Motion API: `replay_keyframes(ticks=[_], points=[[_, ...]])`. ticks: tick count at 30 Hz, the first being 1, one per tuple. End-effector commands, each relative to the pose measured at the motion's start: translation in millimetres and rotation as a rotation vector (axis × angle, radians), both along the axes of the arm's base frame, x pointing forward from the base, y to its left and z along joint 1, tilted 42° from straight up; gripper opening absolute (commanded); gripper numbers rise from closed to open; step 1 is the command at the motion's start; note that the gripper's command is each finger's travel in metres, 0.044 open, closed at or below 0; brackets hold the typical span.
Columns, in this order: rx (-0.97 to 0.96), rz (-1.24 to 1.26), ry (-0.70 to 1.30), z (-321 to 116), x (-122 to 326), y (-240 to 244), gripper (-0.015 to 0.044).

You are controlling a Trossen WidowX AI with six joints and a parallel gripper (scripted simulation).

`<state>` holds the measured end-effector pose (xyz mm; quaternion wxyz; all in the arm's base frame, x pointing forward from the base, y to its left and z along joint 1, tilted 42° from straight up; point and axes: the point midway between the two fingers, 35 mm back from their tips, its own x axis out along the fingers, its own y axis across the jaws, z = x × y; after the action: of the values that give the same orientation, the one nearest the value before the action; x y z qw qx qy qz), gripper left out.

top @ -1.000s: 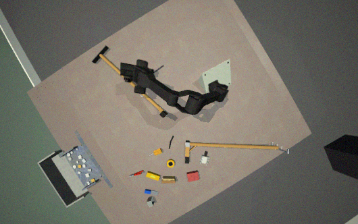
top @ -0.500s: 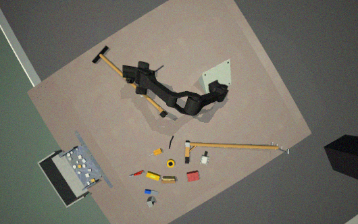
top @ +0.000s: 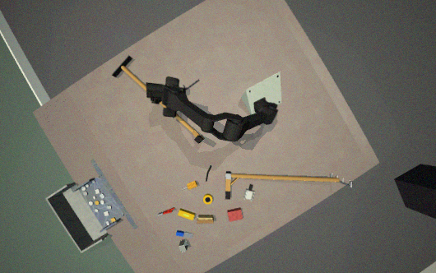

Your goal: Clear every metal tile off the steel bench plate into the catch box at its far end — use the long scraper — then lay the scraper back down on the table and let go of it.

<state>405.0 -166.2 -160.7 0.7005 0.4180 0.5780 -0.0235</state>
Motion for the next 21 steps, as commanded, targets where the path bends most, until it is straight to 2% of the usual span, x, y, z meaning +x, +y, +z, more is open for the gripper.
replay_keyframes(ticks=[1,21], points=[[0.001,-0.004,-0.004,2,6,-1,0.0000],[0.001,-0.004,-0.005,6,25,4,0.0000]])
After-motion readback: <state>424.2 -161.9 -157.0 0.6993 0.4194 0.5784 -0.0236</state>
